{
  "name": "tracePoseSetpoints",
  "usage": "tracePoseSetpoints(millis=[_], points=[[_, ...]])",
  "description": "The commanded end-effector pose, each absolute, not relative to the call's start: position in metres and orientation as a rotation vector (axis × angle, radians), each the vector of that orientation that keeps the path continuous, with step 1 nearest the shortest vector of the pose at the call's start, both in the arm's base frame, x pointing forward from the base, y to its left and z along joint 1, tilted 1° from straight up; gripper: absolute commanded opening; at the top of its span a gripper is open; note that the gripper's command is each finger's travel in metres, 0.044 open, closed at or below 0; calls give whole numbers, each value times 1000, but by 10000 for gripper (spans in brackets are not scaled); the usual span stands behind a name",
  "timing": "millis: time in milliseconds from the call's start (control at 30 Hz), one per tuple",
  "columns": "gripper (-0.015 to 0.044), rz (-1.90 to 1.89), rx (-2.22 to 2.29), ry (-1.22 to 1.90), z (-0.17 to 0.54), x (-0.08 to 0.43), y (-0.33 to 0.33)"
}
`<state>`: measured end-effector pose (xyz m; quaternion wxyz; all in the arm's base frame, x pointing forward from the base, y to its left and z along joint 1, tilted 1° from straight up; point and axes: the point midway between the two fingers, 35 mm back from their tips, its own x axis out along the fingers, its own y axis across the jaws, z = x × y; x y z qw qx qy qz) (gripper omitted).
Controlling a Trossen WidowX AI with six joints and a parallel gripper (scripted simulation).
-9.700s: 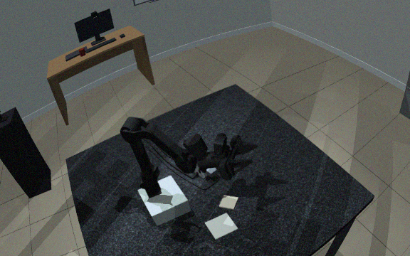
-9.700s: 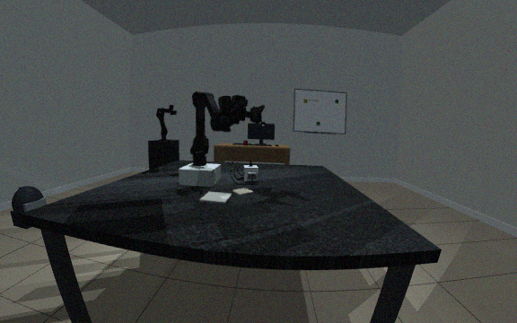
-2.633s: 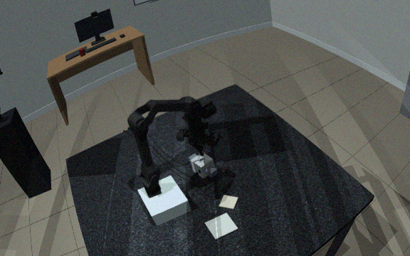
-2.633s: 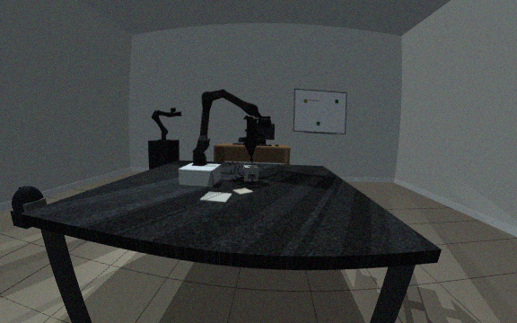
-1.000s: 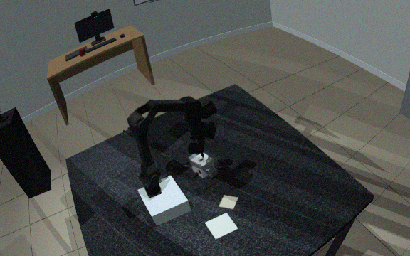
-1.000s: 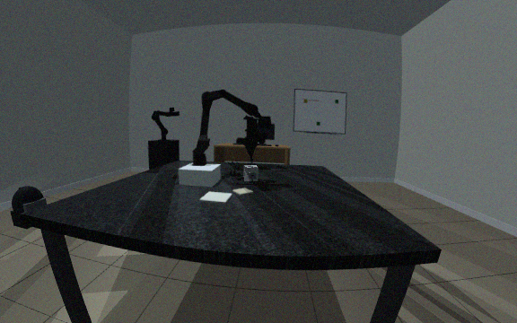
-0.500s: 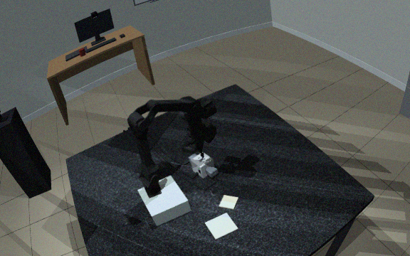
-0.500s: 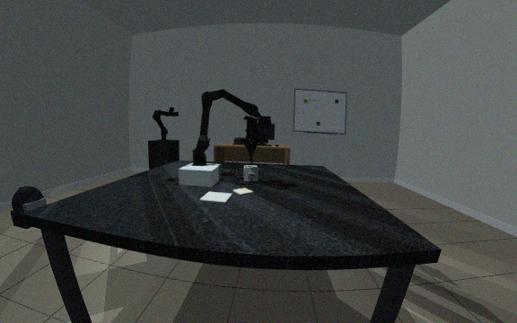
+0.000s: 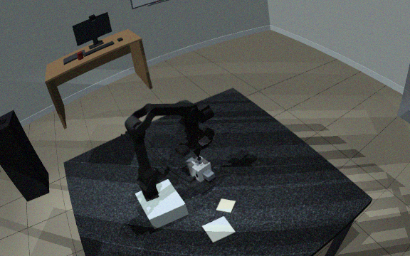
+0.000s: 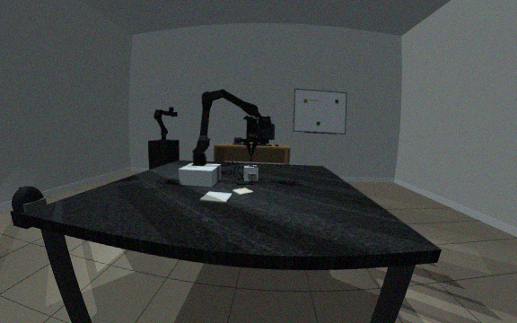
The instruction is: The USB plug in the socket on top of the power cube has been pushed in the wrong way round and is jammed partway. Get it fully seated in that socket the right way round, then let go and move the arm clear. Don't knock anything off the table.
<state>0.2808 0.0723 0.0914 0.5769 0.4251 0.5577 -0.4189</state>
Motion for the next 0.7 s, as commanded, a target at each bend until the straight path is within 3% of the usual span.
tracePoseSetpoints(millis=[0,667], points=[[0,-1001,1013,1296,91,280,72],[0,-991,1015,1304,90,281,73]])
